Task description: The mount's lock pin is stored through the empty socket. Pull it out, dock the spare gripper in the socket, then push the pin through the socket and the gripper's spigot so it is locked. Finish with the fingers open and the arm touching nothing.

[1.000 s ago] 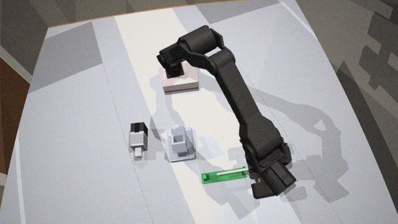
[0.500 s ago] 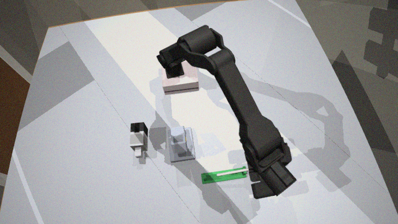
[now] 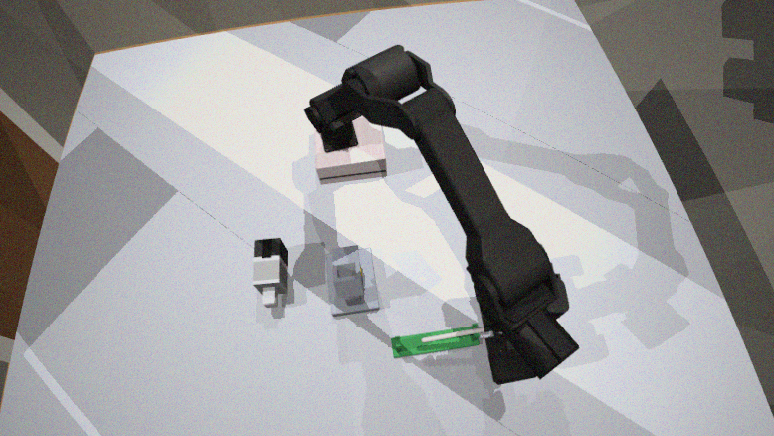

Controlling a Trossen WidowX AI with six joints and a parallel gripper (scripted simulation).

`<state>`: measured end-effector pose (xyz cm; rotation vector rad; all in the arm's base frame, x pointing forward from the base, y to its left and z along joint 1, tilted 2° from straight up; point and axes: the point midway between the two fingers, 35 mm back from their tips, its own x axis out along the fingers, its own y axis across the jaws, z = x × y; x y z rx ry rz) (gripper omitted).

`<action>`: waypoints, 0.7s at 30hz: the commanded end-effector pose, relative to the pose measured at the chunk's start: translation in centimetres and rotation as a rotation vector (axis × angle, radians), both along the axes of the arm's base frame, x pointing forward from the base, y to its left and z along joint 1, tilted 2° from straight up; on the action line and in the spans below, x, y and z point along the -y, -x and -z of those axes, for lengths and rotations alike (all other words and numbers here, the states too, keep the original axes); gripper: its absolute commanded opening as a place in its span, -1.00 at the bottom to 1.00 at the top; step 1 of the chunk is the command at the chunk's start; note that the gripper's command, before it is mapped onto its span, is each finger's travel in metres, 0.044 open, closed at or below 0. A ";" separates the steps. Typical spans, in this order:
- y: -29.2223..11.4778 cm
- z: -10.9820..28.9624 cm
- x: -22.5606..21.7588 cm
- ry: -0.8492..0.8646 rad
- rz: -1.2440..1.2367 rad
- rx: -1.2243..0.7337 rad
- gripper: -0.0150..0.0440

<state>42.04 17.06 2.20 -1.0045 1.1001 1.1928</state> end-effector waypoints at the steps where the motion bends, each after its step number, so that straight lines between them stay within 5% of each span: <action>1: 0.0 -1.1 0.0 0.000 0.000 0.001 0.19; 21: 0.6 -5.5 0.2 0.006 0.000 -0.018 0.19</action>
